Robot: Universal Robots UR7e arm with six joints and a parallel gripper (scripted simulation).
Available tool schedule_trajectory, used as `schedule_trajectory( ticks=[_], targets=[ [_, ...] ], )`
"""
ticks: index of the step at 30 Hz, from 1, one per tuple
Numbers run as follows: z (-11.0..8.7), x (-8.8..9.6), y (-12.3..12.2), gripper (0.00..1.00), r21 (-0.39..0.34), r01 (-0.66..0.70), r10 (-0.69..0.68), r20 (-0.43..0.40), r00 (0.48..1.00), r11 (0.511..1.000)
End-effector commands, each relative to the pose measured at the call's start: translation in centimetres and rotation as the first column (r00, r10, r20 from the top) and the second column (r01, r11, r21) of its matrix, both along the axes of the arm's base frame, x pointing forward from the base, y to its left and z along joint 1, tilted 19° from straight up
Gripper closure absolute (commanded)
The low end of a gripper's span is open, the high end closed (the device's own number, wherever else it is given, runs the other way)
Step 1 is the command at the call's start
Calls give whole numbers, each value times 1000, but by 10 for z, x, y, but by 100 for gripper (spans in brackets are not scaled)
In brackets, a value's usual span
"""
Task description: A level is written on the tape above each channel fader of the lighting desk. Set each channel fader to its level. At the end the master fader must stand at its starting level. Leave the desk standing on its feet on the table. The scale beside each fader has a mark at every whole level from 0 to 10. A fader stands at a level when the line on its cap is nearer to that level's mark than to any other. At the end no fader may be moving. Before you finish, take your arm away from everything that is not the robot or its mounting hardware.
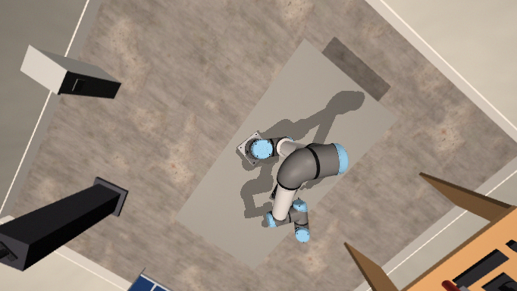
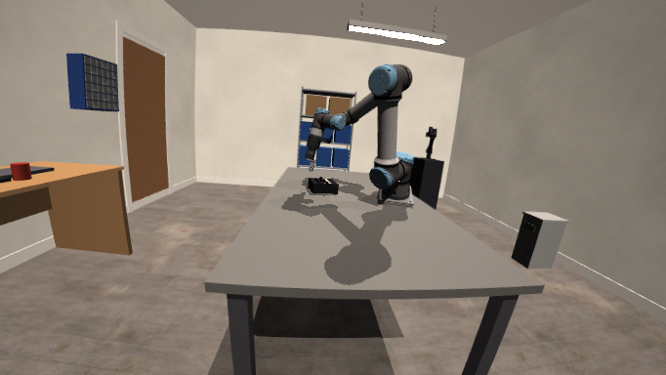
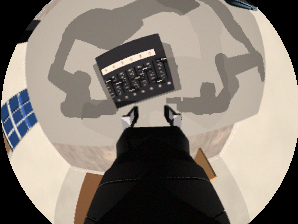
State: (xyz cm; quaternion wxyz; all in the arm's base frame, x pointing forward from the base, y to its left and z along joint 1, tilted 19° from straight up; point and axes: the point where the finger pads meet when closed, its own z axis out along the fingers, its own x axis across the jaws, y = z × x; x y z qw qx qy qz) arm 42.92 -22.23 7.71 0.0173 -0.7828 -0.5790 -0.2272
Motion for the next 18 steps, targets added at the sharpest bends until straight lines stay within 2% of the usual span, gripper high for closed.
schedule_trajectory(
  ticks=[1,7,13,15,18],
  targets=[
    [2,-3,0,0,26,85,-84,-35,996,996],
    [7,-9,2,0,74,260,-251,-114,961,963],
    [12,-16,3,0,109,458,-429,-212,878,882],
    [12,-16,3,0,109,458,-429,-212,878,882],
    [15,-19,4,0,117,559,-516,-267,814,821]
  ],
)
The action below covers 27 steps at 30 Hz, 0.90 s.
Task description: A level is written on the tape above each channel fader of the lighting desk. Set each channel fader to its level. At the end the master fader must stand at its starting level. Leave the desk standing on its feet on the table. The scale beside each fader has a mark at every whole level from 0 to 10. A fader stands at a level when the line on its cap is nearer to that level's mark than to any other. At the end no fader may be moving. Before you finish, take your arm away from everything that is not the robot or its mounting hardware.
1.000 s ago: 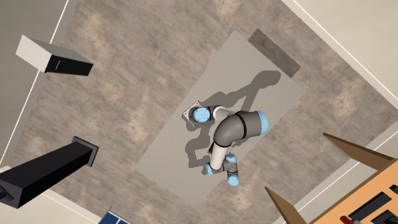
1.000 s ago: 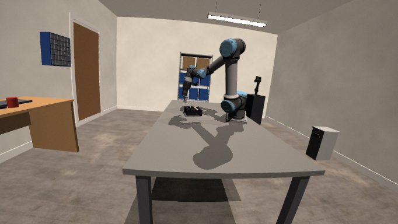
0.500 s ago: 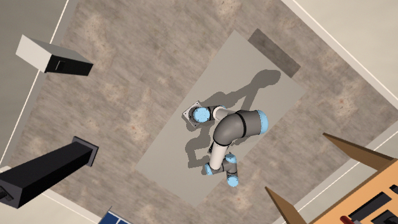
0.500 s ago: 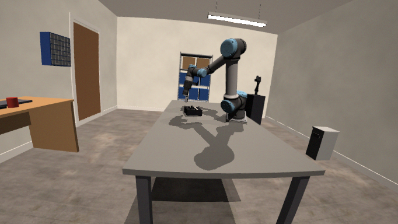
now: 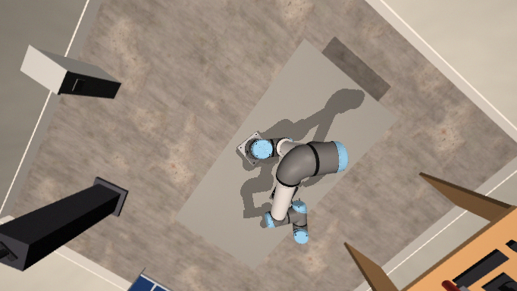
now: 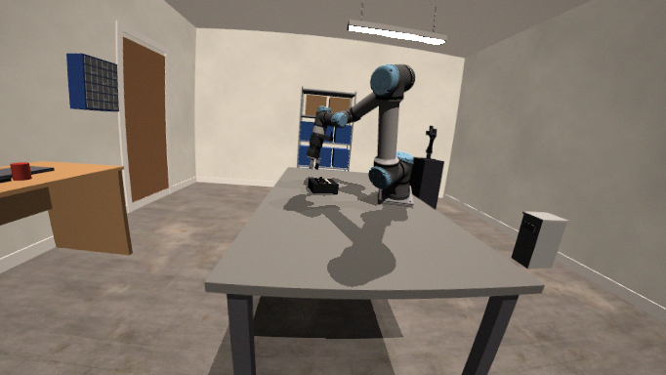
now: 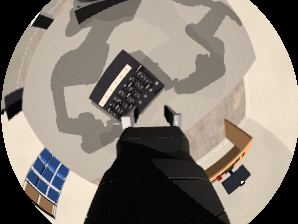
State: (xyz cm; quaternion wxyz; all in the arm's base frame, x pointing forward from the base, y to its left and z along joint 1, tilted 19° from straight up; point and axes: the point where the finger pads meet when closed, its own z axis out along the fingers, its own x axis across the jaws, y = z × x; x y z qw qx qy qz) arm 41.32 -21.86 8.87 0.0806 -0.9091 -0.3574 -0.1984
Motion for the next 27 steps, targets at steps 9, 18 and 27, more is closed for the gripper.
schedule_trajectory(
  ticks=[9,18,27],
  targets=[
    [12,-12,0,0,93,467,-440,-212,872,880],
    [18,-18,-2,0,90,718,-653,-351,671,690],
    [24,-26,-7,0,17,934,-806,-499,318,358]
  ],
)
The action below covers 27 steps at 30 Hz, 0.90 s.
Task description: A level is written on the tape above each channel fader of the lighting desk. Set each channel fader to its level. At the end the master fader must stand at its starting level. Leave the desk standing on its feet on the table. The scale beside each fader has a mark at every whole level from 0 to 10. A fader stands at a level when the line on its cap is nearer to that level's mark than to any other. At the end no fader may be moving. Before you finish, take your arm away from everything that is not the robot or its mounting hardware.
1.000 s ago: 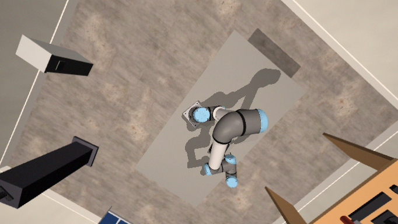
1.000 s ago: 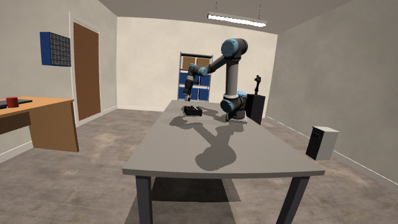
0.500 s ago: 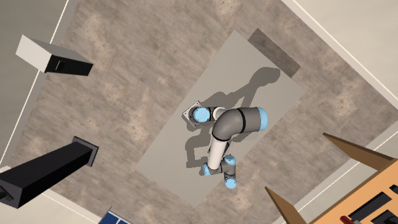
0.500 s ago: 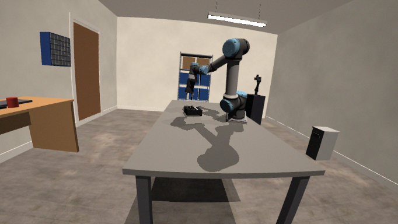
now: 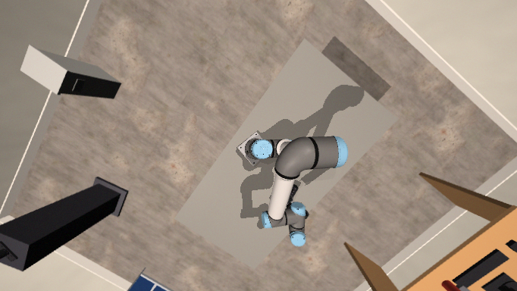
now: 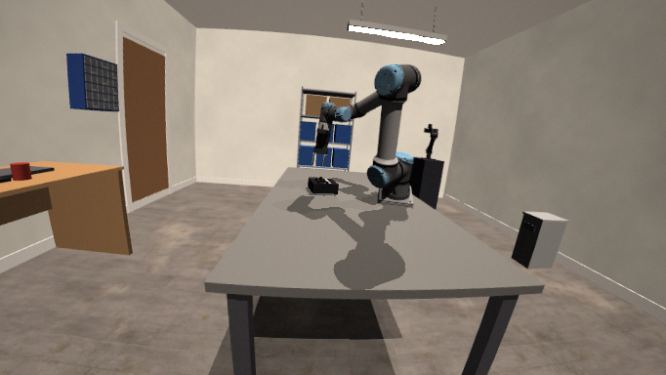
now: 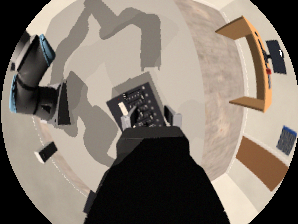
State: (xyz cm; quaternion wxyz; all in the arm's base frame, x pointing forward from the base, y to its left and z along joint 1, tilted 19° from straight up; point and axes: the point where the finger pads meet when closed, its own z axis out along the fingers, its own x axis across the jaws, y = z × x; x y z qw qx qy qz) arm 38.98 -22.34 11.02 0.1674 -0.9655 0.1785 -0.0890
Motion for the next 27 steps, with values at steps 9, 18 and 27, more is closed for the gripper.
schedule_trajectory(
  ticks=[9,18,27],
  targets=[
    [6,-10,-8,0,57,428,-411,-189,892,902],
    [9,-21,-15,0,41,695,-649,-324,689,718],
    [11,-28,-19,0,6,825,-756,-398,520,565]
  ],
)
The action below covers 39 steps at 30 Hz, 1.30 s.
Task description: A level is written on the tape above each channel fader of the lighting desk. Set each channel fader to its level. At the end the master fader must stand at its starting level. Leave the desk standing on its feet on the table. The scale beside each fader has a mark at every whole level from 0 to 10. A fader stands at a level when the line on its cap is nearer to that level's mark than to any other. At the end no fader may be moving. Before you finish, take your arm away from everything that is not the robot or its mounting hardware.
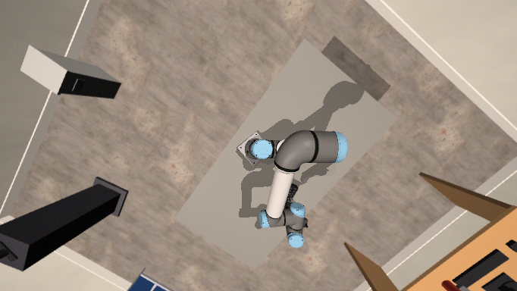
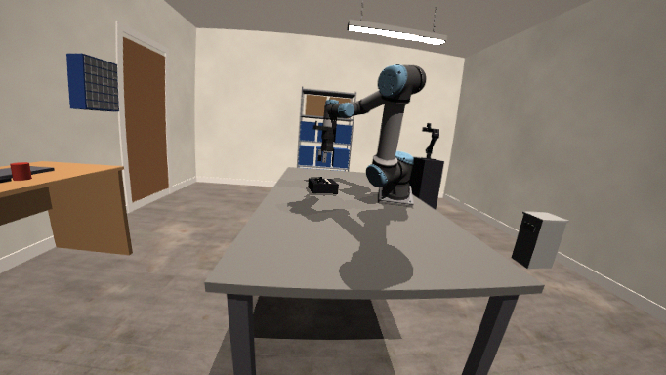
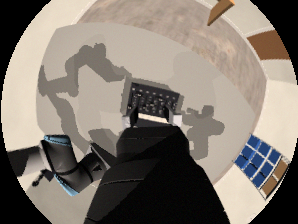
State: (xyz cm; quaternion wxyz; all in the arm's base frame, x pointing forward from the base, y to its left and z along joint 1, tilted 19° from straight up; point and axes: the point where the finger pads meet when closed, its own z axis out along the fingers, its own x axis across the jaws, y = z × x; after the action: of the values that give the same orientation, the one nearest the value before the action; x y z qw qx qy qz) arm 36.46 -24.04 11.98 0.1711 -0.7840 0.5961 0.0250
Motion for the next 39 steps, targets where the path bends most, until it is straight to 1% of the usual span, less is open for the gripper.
schedule_trajectory(
  ticks=[1,9,11,19,26,39],
  targets=[
    [1,-4,-3,0,16,115,-114,-48,992,993],
    [2,-11,-7,0,31,273,-268,-115,957,961],
    [2,-11,-7,0,31,273,-268,-115,957,961],
    [3,-16,-9,0,35,364,-355,-155,922,931],
    [3,-18,-9,0,35,399,-388,-171,905,916],
    [3,-18,-10,0,34,408,-396,-175,901,912]
  ],
)
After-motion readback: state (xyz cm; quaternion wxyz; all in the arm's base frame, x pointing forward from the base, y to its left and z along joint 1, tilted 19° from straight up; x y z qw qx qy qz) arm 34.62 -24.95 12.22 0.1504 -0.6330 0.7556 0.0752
